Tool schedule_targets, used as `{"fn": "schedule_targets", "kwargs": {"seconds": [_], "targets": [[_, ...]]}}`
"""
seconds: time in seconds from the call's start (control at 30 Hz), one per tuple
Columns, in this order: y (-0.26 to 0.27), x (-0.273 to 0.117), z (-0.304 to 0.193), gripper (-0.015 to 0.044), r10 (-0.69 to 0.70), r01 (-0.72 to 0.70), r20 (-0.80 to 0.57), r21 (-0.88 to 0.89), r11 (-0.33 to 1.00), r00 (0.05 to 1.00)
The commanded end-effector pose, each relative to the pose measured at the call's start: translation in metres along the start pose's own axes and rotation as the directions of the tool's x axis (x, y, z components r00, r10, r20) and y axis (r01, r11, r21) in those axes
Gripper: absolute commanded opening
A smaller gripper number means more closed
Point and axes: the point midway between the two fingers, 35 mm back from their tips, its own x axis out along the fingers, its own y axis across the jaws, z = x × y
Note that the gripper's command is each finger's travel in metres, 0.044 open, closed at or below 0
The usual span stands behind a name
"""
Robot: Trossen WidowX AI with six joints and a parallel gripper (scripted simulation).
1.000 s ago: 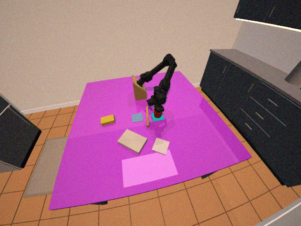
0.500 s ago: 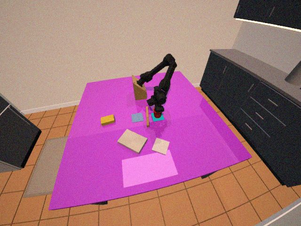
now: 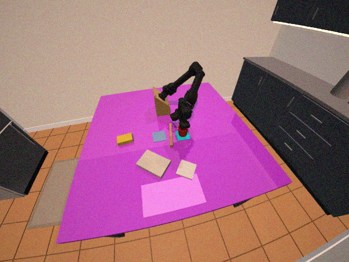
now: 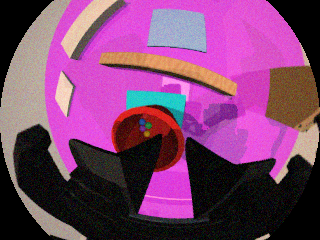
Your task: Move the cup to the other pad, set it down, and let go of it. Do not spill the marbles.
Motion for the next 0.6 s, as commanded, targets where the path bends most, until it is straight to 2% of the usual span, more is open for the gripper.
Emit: {"fn": "schedule_targets", "kwargs": {"seconds": [0.0, 0.57], "targets": [[0.002, -0.008, -0.001, 0.0128, 0.007, -0.007, 0.000, -0.007, 1.000, 1.000], [-0.001, -0.032, 0.002, 0.0128, 0.006, -0.006, -0.003, -0.003, 1.000, 1.000]]}}
